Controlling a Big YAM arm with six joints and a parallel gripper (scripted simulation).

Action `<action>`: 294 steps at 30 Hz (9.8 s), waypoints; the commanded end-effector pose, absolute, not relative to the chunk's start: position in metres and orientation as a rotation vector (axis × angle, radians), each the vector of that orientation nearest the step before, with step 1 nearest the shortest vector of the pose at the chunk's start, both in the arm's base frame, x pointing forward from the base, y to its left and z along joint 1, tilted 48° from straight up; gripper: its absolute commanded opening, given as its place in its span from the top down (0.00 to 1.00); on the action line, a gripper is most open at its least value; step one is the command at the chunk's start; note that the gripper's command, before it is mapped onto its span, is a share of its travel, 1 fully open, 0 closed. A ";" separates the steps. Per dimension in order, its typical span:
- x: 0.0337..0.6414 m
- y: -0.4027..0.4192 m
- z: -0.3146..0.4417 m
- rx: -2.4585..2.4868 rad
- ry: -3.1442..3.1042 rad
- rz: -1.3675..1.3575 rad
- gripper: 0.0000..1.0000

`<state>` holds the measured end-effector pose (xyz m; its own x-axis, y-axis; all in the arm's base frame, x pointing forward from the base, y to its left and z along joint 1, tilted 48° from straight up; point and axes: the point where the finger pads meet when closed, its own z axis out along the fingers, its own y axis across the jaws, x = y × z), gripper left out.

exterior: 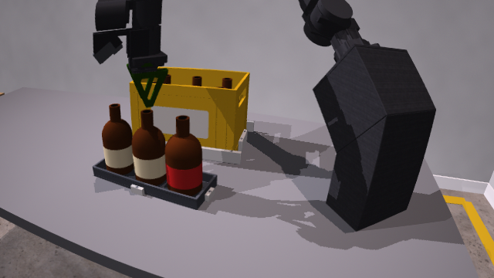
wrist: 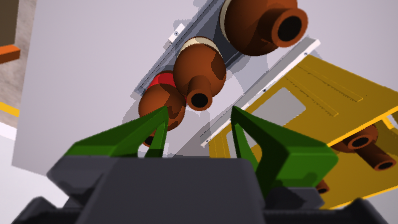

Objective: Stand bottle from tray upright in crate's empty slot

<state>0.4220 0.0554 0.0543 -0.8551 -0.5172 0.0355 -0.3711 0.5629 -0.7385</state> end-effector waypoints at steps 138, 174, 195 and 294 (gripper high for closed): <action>0.439 0.030 0.024 -0.745 2.608 -1.161 0.39; 0.439 0.030 0.025 -0.746 2.607 -1.163 1.00; 0.439 0.030 0.025 -0.746 2.607 -1.163 1.00; 0.434 0.072 0.071 -0.732 2.571 -1.138 1.00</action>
<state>0.4211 0.0542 0.0494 -0.8557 -0.5157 0.0431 -0.3766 0.5633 -0.7354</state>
